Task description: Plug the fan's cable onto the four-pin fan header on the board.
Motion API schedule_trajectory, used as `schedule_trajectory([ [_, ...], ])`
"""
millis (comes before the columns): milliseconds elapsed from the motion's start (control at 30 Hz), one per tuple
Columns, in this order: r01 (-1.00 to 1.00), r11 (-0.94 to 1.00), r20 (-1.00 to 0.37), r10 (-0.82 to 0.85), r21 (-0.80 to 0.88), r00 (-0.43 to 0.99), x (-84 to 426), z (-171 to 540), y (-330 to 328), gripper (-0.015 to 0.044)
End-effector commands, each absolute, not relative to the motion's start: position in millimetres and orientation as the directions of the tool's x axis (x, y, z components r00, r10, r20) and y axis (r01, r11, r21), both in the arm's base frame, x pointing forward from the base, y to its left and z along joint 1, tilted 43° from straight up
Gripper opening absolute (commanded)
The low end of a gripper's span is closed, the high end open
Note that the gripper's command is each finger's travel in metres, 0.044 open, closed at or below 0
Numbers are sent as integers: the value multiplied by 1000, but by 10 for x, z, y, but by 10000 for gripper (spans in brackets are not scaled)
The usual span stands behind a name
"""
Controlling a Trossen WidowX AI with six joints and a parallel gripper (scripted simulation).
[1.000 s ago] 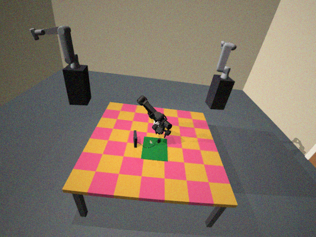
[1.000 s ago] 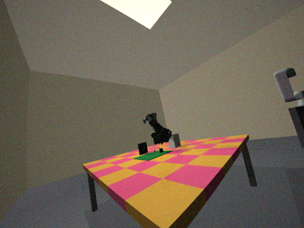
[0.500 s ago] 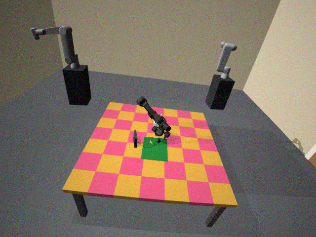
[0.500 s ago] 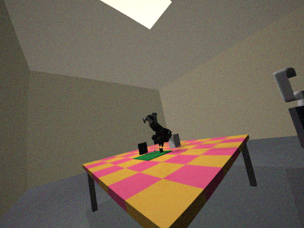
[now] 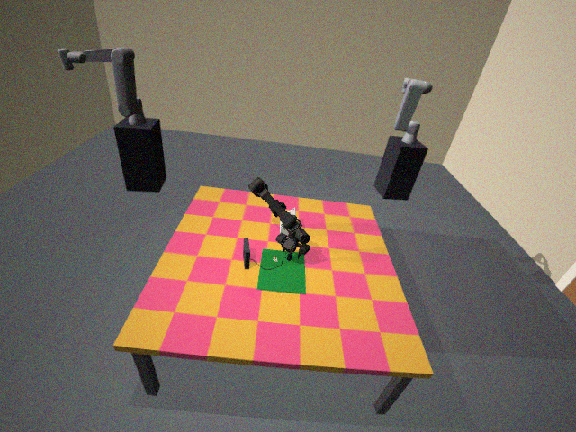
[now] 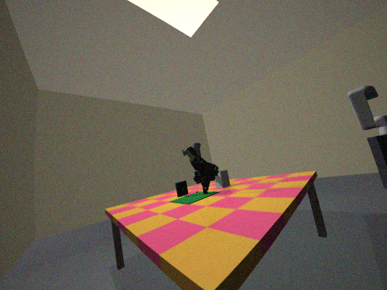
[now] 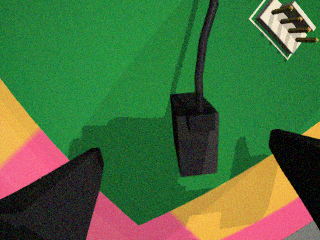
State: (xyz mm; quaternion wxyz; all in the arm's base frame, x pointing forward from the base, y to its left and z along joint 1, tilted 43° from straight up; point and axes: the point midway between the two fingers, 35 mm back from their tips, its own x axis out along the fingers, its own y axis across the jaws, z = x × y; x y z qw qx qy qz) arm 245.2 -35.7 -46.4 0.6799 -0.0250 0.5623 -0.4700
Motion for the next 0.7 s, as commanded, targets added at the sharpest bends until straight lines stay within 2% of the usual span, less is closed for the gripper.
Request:
schedule_trajectory([
  [0, 605, 554, -736, -673, -572, -79, 2423, -521, -420, 440],
  [367, 605, 553, -735, -674, -573, -80, 2406, -592, -492, 440],
  [667, 610, 554, -739, -669, -566, -78, 2422, -579, -471, 204],
])
